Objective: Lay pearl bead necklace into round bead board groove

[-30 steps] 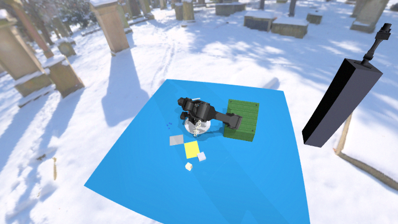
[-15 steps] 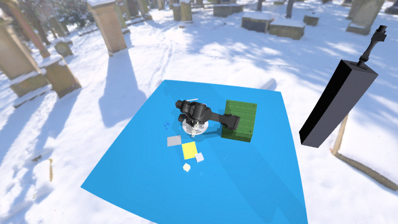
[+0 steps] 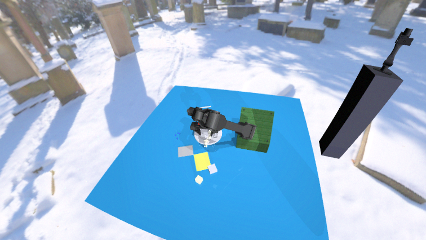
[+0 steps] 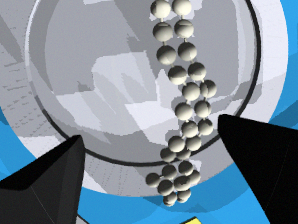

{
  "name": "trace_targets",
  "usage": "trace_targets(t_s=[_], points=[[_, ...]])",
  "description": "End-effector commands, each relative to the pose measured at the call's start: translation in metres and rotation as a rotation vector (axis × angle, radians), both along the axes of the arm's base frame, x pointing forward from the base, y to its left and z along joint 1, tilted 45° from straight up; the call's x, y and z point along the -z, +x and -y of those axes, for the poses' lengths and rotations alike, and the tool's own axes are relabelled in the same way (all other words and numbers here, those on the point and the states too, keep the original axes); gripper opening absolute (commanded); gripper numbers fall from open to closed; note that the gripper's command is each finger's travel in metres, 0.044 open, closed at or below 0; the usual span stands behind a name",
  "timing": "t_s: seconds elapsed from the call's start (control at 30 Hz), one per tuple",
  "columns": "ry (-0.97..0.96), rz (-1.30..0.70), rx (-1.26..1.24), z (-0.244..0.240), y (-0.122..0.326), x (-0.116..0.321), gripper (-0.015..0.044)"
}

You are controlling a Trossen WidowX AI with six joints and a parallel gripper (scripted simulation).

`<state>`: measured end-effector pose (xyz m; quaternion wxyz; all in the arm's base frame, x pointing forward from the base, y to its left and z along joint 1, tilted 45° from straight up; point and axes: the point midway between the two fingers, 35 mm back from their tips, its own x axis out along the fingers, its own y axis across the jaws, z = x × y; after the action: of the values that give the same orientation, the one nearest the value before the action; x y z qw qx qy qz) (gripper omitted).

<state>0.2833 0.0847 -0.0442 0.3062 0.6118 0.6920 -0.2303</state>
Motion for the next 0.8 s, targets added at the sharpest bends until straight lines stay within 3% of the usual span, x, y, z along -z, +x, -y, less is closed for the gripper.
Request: trace_targets(t_s=[0.0,0.77], points=[[-0.001,0.007,0.003,0.01,0.0023,-0.0095,0.044],[-0.001,0.005,0.004,0.0121,-0.0004,-0.0107,0.044]])
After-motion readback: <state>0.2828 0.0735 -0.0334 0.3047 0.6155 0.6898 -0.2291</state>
